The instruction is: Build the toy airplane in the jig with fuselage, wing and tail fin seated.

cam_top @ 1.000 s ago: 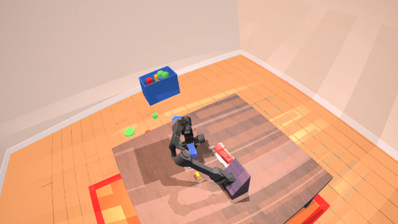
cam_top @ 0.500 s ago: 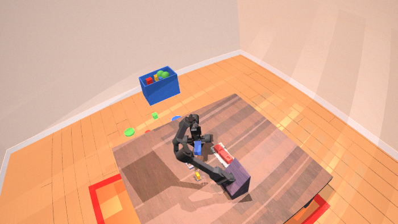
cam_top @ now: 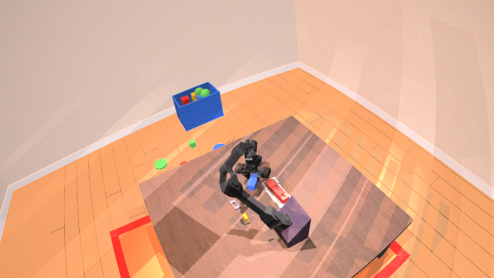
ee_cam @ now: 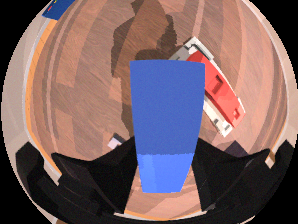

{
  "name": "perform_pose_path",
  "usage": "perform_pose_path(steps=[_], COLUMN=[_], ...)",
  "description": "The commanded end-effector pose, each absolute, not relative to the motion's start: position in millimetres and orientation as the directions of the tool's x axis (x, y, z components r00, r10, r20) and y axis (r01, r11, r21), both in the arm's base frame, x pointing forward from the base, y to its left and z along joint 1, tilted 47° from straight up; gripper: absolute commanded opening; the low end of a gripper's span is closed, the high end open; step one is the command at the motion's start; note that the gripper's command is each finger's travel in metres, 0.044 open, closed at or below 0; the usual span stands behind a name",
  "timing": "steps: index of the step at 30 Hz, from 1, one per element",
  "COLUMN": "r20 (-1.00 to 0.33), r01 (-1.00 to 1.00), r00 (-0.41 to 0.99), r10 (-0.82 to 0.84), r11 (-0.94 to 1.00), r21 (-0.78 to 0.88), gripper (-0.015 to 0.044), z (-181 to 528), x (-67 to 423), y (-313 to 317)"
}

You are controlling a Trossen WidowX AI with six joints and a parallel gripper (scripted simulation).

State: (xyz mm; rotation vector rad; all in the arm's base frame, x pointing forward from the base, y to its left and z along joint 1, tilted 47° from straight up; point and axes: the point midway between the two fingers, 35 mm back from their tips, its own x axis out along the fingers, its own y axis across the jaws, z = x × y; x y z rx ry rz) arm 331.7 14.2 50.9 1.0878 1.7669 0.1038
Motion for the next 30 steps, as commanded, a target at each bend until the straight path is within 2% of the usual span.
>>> perform_pose_path(steps=[1, 30], r20=[-0.706, -0.696], r01=[0.687, 0.969], r00=[-0.081, -0.085], r10=[0.703, 0.713], r11=[0.553, 0.223], r21=[0.472, 0.110], gripper=[0.0000, 0.0000], z=[37, -41], x=[330, 307], y=[4, -43])
